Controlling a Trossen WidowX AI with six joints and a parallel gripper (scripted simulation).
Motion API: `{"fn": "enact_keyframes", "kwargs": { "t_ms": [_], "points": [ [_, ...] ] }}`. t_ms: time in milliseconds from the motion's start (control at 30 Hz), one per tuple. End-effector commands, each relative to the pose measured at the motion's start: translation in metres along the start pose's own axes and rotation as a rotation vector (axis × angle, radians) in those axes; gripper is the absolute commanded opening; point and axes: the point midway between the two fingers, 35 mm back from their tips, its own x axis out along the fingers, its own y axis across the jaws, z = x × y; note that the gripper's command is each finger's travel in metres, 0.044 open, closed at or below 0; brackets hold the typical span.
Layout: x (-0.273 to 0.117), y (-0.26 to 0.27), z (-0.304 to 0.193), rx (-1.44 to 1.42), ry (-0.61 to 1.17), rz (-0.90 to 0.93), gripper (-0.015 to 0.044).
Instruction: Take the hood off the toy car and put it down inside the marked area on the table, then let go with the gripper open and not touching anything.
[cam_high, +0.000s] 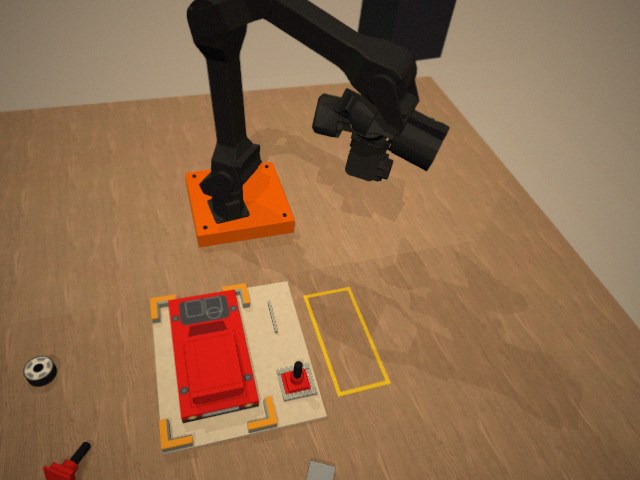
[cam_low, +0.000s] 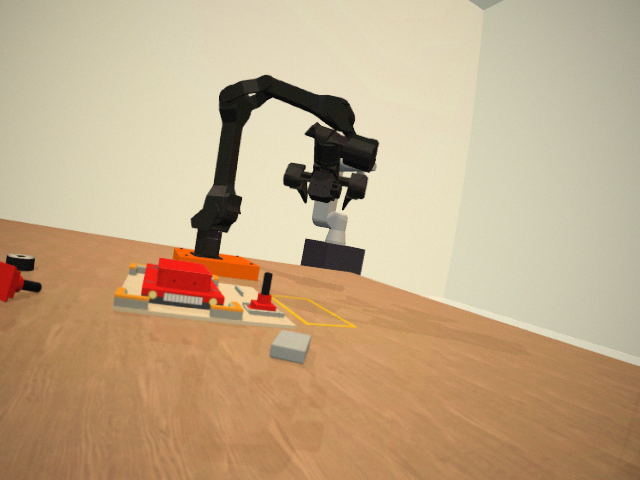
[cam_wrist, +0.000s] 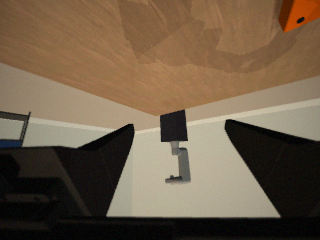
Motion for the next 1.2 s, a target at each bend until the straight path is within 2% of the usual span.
{"fn": "enact_keyframes", "kwargs": {
  "t_ms": [0,200,633,1167],
  "points": [
    [0.0,0.0,0.001,-0.002,-0.002,0.002,0.044],
    [-0.02,0.012,0.03,-0.083,-0.089,0.068,0.044],
    [-0.1,0.022,0.133,-0.311,-0.414,0.166,0.044],
    [-0.201,-0.047,0.251,-0.465,-0.772,-0.01,0.044]
  ]
}}
